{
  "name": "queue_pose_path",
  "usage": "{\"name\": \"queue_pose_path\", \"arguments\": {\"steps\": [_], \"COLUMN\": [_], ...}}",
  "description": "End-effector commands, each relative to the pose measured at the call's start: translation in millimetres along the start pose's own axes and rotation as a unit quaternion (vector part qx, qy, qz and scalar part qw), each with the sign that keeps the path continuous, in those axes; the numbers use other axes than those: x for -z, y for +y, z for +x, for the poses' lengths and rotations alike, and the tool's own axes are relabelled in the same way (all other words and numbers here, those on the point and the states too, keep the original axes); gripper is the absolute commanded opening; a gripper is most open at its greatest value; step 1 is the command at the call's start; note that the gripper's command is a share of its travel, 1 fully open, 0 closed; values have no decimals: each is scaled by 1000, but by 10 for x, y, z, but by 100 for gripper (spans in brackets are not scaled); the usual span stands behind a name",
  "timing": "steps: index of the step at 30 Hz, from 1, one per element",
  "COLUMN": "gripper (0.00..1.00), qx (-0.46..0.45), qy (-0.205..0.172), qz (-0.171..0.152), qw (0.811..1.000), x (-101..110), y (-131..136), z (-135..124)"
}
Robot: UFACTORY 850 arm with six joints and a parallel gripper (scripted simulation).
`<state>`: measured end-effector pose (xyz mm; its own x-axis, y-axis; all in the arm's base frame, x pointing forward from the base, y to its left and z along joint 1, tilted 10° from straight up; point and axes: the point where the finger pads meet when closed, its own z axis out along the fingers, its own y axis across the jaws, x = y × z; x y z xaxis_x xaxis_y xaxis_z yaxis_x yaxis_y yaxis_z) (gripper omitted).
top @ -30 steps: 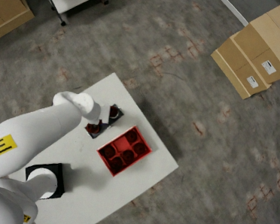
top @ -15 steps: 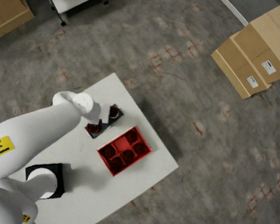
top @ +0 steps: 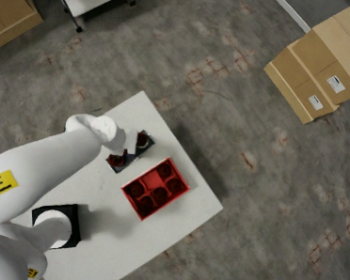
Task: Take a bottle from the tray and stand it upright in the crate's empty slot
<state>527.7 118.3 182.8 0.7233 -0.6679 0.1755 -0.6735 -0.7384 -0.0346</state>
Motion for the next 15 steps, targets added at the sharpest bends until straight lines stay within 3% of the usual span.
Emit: {"name": "queue_pose_path", "arguments": {"steps": [1,15], "gripper": [0,0], "qx": [0,0], "qy": [1,1], "qz": [1,1], "qw": [1000,1000], "x": [13,79], "y": [-8,-7], "z": [5,5]}}
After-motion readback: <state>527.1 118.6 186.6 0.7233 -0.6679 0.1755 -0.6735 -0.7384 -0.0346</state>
